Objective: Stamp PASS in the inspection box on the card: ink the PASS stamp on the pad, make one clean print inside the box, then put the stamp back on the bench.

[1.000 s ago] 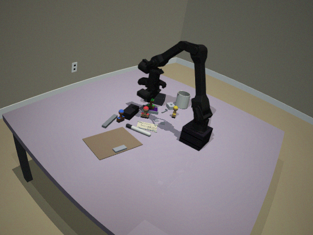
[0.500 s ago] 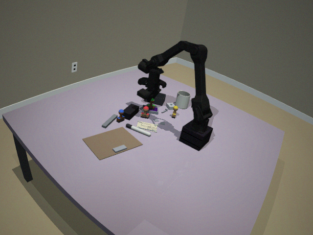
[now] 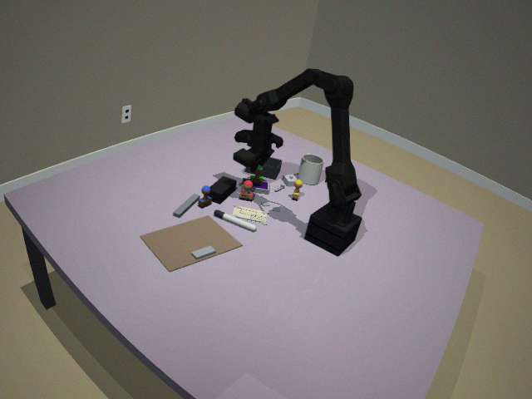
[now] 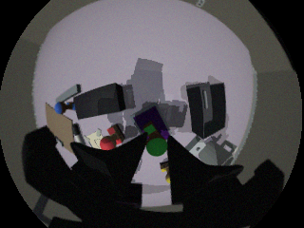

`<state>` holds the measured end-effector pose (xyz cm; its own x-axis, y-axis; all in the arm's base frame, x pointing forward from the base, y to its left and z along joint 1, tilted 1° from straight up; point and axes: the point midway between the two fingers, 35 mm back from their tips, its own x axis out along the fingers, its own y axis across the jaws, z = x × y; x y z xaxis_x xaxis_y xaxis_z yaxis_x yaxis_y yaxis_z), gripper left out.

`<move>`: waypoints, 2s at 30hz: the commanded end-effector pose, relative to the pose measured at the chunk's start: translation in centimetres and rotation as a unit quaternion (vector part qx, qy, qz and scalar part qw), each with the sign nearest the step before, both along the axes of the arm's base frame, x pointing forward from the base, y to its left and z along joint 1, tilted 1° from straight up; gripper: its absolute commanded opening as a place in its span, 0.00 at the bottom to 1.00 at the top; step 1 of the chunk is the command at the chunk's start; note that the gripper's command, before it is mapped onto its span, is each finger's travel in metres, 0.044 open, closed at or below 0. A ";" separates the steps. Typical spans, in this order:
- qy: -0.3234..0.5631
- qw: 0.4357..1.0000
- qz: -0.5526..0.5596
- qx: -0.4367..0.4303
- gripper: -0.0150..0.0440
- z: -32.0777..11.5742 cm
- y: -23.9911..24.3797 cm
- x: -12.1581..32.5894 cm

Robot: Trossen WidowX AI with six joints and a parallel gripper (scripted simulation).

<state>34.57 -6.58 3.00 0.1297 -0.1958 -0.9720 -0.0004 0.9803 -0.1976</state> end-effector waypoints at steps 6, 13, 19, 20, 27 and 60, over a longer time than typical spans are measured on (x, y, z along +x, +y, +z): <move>-0.003 1.000 0.000 -0.003 0.25 1.4 -0.1 0.1; -0.003 1.000 0.000 -0.003 0.25 2.6 0.0 0.1; -0.003 1.000 0.000 -0.003 0.25 3.5 0.0 0.0; -0.003 1.000 0.000 -0.003 0.25 3.7 0.0 0.0; -0.003 1.000 0.000 -0.003 0.25 4.8 0.0 -0.1; -0.002 0.992 -0.127 0.007 0.25 4.2 13.5 -8.1</move>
<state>27.38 6.32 7.14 0.0796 -0.1995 -0.9767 0.2233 0.9584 -0.1776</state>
